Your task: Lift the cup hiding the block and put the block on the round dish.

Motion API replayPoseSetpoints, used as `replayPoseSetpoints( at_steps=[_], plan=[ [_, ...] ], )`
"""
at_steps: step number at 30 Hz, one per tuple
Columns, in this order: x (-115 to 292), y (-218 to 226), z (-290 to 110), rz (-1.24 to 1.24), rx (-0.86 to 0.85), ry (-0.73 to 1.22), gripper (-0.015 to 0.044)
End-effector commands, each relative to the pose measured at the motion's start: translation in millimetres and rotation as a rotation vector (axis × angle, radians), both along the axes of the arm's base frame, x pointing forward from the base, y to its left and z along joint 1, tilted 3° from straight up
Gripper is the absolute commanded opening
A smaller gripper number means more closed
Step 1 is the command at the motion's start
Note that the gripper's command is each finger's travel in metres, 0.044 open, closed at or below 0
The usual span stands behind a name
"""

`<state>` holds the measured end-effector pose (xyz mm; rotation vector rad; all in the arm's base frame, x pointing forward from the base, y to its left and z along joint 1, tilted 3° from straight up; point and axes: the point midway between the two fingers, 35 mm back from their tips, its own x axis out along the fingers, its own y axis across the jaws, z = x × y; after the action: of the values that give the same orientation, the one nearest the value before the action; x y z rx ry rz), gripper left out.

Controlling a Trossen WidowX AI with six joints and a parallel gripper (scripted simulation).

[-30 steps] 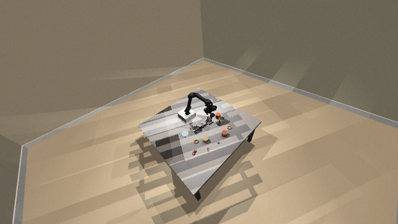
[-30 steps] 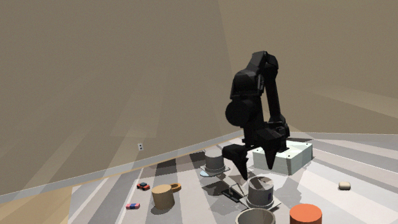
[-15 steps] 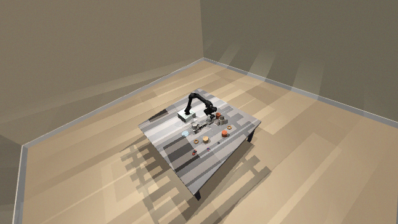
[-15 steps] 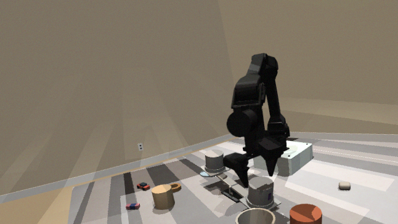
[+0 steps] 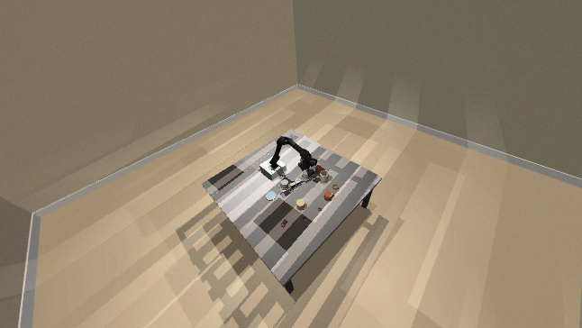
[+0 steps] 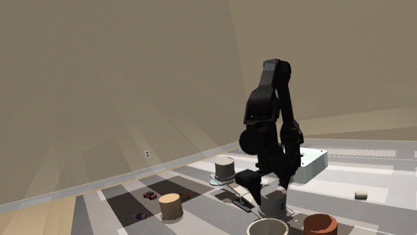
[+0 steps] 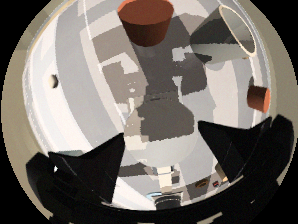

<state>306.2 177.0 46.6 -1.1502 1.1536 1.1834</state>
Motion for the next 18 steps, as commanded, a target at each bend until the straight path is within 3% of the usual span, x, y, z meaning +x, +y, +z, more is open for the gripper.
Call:
replayPoseSetpoints(
  at_steps=[1, 12, 16, 18],
  plan=[
    [-1, 1, -8, 0.000, 0.001, 0.004, 0.0440],
    [-1, 1, -23, 0.000, 0.001, 0.004, 0.0440],
    [-1, 1, -23, 0.000, 0.001, 0.004, 0.0335],
    [-1, 1, -23, 0.000, 0.001, 0.004, 0.0322]
  ],
)
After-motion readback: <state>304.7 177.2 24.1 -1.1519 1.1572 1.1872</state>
